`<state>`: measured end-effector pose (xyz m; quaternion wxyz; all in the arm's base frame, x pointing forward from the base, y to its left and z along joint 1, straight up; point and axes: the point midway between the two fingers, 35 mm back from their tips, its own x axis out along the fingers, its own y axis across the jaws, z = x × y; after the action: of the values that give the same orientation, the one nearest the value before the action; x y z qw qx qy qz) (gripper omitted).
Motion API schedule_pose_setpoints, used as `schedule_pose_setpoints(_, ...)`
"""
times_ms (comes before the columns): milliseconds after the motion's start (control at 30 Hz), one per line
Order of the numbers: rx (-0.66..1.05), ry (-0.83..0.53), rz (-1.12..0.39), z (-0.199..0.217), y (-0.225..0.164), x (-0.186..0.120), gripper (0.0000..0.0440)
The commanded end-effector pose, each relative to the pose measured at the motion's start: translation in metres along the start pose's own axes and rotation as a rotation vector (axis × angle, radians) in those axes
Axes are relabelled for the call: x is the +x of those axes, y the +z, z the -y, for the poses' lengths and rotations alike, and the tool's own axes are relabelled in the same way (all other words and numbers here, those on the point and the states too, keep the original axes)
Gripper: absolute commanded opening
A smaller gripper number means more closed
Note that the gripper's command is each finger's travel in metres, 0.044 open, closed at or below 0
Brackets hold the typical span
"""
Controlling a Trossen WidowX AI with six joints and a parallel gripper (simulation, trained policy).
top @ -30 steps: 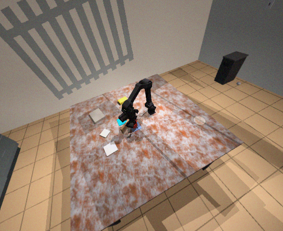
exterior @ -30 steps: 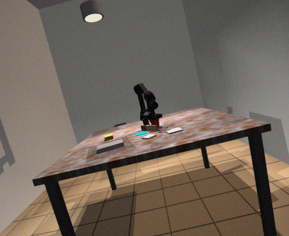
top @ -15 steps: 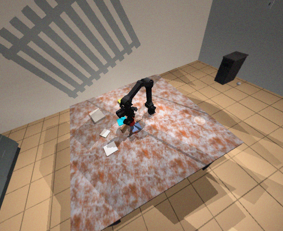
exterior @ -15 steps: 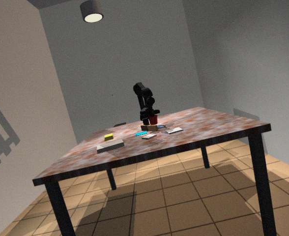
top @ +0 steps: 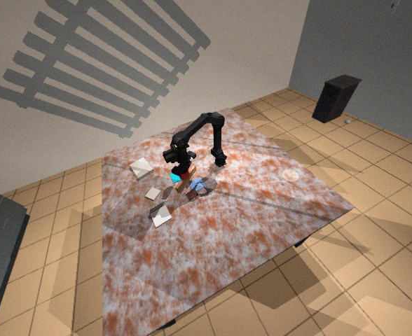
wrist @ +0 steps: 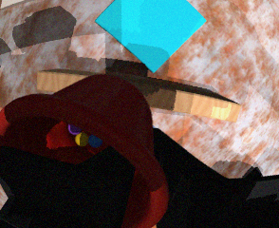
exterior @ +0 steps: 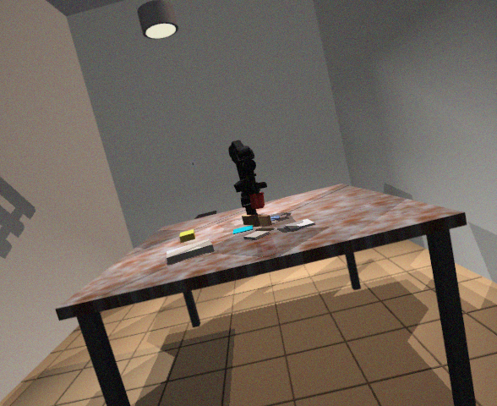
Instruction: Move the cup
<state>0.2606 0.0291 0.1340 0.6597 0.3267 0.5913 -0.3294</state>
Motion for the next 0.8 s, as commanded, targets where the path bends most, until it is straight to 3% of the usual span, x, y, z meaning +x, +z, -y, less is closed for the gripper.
schedule_pose_setpoints(0, 0.027, 0.027, 0.022, -0.002, 0.012, -0.004, 0.0)
schedule_pose_setpoints(367, 0.105, 0.078, 0.081, -0.005, 0.051, 0.001, 0.0)
schedule_pose_setpoints(767, 0.166, 0.093, 0.115, -0.001, 0.08, 0.028, 0.0)
